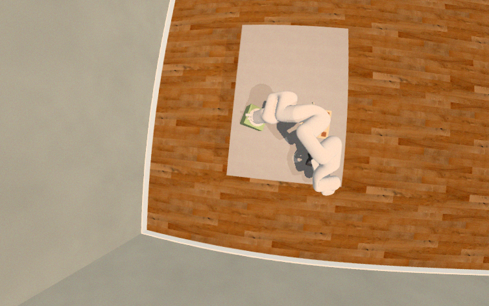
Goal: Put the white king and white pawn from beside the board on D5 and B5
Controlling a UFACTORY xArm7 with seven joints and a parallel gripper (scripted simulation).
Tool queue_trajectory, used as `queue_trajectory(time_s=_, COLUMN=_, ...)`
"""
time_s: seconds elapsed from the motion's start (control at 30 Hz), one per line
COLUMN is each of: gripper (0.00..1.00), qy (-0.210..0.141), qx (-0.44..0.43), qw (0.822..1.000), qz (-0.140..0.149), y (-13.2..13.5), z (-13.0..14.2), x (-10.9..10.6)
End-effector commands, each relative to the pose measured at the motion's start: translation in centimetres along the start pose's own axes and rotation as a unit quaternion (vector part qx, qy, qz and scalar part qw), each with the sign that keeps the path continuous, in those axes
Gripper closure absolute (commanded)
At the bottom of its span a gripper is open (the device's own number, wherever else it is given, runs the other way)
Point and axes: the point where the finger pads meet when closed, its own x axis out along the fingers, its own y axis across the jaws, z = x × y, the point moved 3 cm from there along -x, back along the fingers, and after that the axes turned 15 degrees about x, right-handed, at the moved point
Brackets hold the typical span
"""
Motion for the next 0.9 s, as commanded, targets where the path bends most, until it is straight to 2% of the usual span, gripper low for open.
queue_trajectory(time_s=0.0, gripper=0.0, qy=-0.017, qx=-0.011, qw=1.0, qz=-0.007, y=-0.22, z=-0.3, x=0.2)
queue_trajectory(time_s=0.37, gripper=0.0, qy=-0.017, qx=-0.011, qw=1.0, qz=-0.007, y=-0.22, z=-0.3, x=0.2)
queue_trajectory(time_s=0.4, gripper=0.0, qy=-0.049, qx=-0.042, qw=0.997, qz=-0.033, y=-0.89, z=-0.82, x=1.1)
queue_trajectory(time_s=0.87, gripper=0.0, qy=-0.049, qx=-0.042, qw=0.997, qz=-0.033, y=-0.89, z=-0.82, x=1.1)
